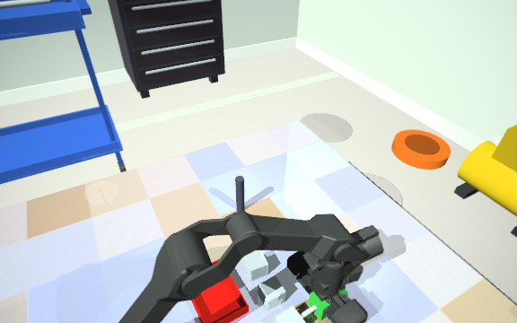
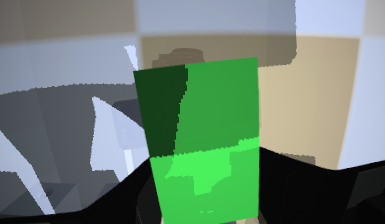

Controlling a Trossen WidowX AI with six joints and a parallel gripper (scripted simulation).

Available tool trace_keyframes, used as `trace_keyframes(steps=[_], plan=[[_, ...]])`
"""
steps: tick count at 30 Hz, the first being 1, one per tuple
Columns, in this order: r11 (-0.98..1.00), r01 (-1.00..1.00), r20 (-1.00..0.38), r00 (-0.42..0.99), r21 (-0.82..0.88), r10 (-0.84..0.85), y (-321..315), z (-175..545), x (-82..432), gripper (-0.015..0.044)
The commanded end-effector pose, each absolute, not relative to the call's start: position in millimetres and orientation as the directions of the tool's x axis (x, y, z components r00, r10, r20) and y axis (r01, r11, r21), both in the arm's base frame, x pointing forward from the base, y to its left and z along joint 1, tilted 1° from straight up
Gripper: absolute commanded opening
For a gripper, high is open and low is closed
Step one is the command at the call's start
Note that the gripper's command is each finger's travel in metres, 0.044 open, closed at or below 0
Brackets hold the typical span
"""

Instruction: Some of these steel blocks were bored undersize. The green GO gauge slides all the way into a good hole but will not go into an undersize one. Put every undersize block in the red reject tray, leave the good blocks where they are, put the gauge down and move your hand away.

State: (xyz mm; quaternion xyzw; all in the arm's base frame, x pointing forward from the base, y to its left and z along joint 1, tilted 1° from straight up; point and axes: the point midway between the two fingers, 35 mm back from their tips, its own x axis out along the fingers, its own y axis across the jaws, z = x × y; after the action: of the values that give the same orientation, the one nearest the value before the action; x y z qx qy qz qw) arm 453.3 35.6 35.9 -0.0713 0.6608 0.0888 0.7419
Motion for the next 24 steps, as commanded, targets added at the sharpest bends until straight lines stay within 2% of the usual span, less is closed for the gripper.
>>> trace_keyframes(steps=[1, 24], plan=[[0.974, -0.226, -0.992, 0.119, 0.015, 0.043, 36.6, 38.2, 455.3, 0.0], [0.974, -0.226, -0.992, 0.118, 0.015, 0.043, 36.5, 38.7, 455.4, 0.0]])
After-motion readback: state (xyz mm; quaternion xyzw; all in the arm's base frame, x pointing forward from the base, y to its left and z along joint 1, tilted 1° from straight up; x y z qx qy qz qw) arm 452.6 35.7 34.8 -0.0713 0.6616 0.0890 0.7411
